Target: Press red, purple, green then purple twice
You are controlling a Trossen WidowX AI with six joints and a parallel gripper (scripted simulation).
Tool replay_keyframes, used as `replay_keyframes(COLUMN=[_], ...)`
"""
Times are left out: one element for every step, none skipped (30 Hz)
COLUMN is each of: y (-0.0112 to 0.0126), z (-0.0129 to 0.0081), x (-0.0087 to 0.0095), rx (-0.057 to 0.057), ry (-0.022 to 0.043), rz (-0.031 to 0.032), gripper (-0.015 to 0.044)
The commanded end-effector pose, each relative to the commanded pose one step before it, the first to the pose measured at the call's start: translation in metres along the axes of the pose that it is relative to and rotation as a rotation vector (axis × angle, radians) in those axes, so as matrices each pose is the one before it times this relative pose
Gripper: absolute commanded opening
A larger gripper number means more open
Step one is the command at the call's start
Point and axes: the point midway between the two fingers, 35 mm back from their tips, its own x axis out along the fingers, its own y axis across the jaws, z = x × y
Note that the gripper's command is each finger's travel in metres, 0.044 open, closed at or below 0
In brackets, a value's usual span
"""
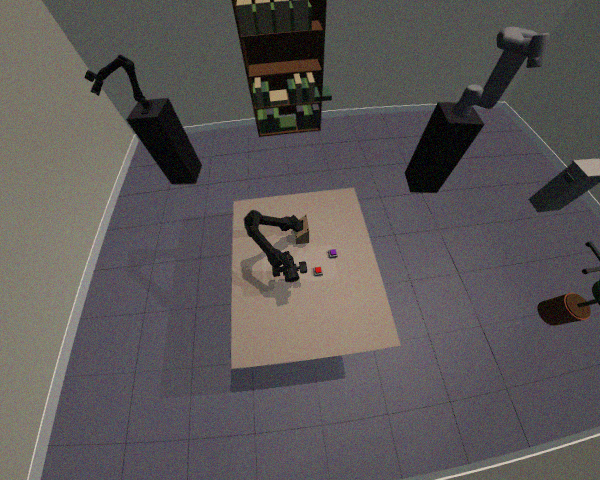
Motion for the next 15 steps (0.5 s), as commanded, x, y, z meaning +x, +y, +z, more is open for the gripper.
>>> replay_keyframes(y=[-0.00075,0.00002,0.00001,0.0,0.0,-0.00001,-0.00001,-0.00002,-0.00002,-0.00003,-0.00003,-0.00004,-0.00004,-0.00005,-0.00005], z=[-0.00041,0.00005,0.00004,0.00003,0.00002,0.00001,0.0,-0.00001,-0.00002,-0.00003,-0.00004,-0.00005,-0.00006,-0.00007,-0.00008], x=[0.00759,0.00164,0.00164,0.00164,0.00164,0.00164,0.00163,0.00163,0.00163,0.00162,0.00162,0.00162,0.00162,0.00161,0.00161], rx=[-0.0059,0.0,0.0,0.0,0.0,0.0,0.0,0.0,0.0,0.0,0.0,0.0,0.0,0.0,0.0], ry=[0.00043,-0.00001,-0.00001,-0.00001,-0.00001,-0.00001,-0.00001,-0.00001,0.0,0.0,0.0,0.0,0.0,0.00001,0.00001], rz=[-0.00534,0.00002,0.0,-0.00001,-0.00003,-0.00004,-0.00006,-0.00007,-0.00009,-0.0001,-0.00012,-0.00013,-0.00015,-0.00016,-0.00018], gripper=[0.002,0.002,0.002,0.002,0.002,0.002,0.002,0.002,0.002,0.002,0.002,0.002,0.002,0.002,0.002])
